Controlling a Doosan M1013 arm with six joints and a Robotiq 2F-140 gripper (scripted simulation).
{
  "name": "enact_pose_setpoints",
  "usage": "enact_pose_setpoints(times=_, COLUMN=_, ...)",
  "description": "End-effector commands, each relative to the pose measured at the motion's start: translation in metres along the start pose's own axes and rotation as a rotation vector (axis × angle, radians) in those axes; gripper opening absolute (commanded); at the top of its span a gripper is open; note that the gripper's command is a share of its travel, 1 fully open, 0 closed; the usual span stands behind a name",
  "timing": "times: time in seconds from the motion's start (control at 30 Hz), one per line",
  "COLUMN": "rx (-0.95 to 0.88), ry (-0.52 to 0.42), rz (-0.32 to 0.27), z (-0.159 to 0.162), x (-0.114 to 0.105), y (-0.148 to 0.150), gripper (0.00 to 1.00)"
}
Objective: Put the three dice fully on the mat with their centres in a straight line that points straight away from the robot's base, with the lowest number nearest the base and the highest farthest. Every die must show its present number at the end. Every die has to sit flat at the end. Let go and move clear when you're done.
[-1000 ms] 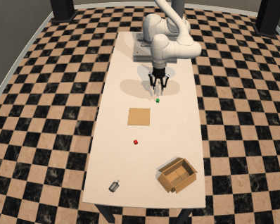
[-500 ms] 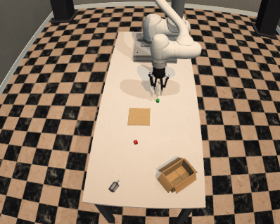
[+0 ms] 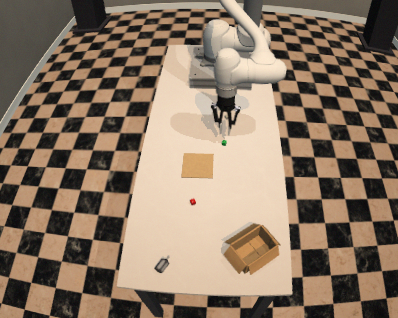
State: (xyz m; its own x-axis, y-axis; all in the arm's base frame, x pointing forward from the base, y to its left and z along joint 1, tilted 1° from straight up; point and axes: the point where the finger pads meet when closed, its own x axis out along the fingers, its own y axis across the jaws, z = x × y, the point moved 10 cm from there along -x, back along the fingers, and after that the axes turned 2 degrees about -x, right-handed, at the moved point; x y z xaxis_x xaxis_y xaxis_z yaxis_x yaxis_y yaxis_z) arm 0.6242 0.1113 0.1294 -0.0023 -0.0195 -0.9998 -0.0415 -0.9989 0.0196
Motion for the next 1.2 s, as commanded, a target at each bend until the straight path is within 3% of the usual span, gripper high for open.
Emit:
enact_pose_setpoints(times=0.0, rx=0.0, ry=0.001, rz=-0.001, z=0.0, x=0.0, y=0.0, gripper=0.29)
enact_pose_setpoints(times=1.17, rx=0.0, ry=0.001, rz=-0.001, z=0.0, x=0.041, y=0.0, gripper=0.29)
